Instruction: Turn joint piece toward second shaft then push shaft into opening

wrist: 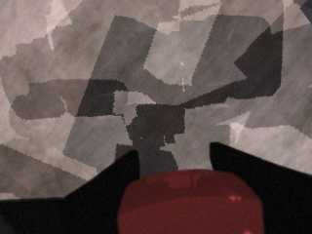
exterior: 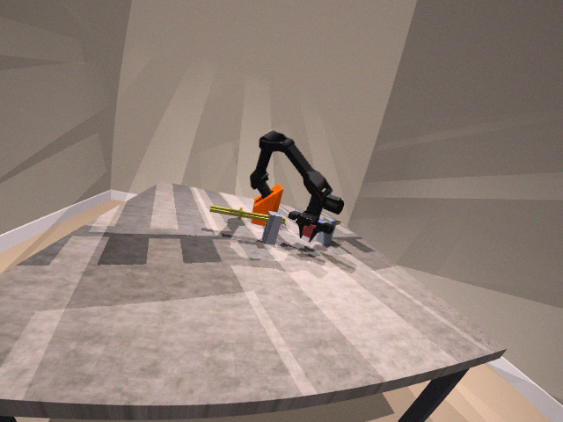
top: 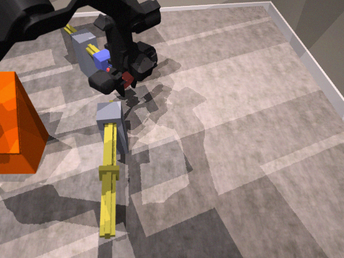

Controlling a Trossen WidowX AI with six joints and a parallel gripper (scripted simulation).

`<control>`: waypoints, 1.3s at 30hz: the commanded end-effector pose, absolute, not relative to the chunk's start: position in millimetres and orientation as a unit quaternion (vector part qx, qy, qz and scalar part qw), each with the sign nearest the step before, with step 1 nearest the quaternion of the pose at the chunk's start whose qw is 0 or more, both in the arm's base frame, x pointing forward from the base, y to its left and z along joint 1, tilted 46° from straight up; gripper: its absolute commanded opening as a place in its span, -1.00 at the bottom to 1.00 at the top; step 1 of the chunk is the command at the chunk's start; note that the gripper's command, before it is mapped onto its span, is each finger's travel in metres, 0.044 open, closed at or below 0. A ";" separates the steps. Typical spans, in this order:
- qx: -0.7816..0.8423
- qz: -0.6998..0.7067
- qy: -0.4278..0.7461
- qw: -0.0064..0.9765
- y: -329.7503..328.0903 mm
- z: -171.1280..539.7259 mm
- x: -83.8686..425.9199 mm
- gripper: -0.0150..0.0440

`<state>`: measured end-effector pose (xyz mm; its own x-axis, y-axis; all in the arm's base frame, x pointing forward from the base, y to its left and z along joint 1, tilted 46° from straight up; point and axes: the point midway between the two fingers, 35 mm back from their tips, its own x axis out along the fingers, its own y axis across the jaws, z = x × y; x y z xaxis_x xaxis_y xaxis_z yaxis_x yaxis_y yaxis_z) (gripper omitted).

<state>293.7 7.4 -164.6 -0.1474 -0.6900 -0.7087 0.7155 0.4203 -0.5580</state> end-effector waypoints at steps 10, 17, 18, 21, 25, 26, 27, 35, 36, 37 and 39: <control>0.012 -0.538 0.533 0.653 7.4 -164.6 293.7 0.01; 0.012 -0.538 0.533 0.653 7.4 -164.6 293.7 -0.49; 0.012 -0.538 0.533 0.653 7.4 -164.6 293.7 -0.49; 0.012 -0.538 0.533 0.653 7.4 -164.6 293.7 -0.49; 0.019 -0.548 0.517 0.657 7.1 -163.0 292.8 -0.49; 0.021 -0.552 0.511 0.658 7.0 -162.3 292.5 -0.49; 0.025 -0.557 0.504 0.660 6.9 -161.4 292.2 -0.49; 0.044 -0.587 0.455 0.668 6.4 -156.5 289.5 -0.49; 0.046 -0.591 0.450 0.669 6.3 -156.0 289.2 -0.49; 0.048 -0.594 0.444 0.669 6.3 -155.4 288.8 -0.49; 0.052 -0.601 0.432 0.670 6.2 -154.3 287.9 -0.49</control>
<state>289.8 6.4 -156.6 -0.1068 -0.7433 -0.6604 0.8224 0.3072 -0.4788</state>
